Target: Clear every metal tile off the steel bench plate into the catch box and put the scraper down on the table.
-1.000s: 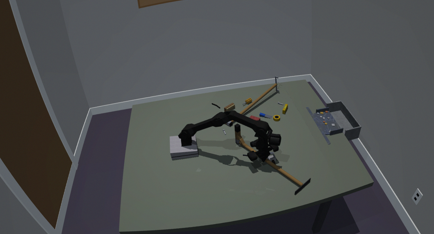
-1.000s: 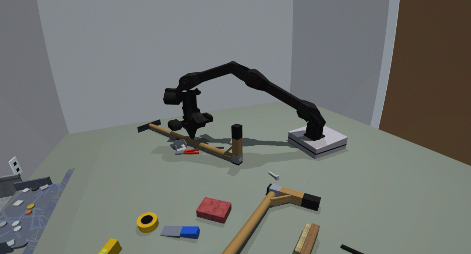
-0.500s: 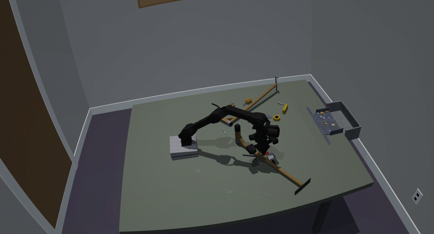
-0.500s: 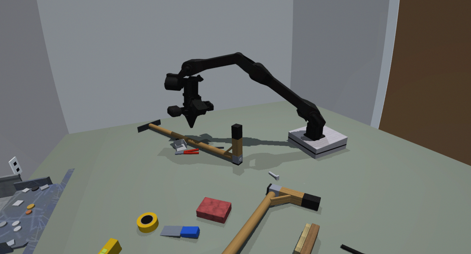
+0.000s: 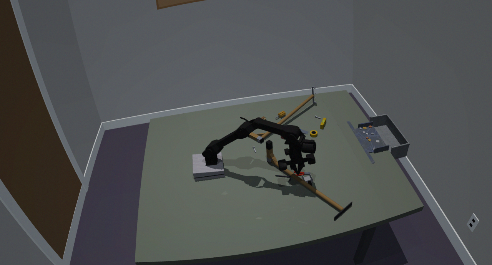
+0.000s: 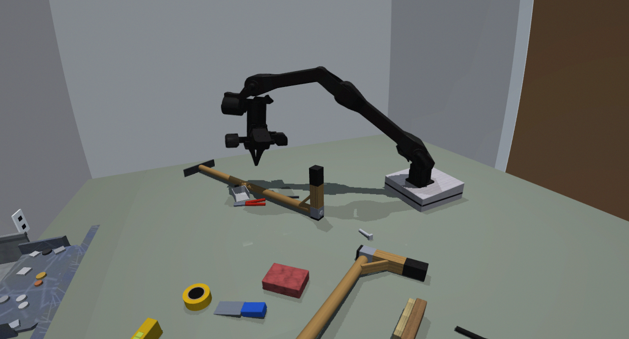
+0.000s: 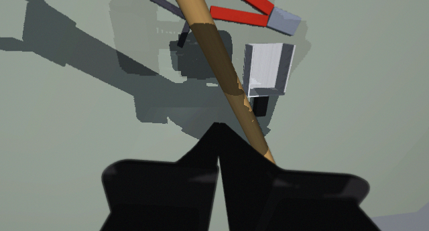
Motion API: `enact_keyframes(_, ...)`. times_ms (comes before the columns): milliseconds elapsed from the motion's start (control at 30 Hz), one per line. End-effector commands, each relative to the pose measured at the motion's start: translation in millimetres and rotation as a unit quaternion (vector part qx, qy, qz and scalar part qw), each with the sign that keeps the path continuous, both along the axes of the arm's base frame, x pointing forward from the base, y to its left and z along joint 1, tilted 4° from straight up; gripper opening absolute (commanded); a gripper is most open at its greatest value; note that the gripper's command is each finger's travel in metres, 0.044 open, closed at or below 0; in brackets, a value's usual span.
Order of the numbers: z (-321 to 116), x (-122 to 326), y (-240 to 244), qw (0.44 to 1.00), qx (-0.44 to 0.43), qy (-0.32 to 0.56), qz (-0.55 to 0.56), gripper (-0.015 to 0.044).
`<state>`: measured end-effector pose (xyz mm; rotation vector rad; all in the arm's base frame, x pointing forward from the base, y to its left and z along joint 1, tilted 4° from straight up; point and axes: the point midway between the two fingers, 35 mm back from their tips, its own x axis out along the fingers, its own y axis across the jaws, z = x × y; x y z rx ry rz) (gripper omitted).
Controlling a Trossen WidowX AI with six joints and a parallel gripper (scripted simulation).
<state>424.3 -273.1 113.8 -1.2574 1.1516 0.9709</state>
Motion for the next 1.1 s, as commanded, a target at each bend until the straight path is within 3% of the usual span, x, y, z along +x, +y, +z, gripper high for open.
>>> enact_keyframes(0, 3, -2, -1, 0.998, 0.011, -0.005, -0.055, 0.0000)
enact_keyframes(533, 19, -9, -4, 0.966, 0.046, -0.027, -0.254, 0.0000)
enact_keyframes(1067, 34, -17, -7, 0.892, 0.082, -0.050, -0.442, 0.0000)
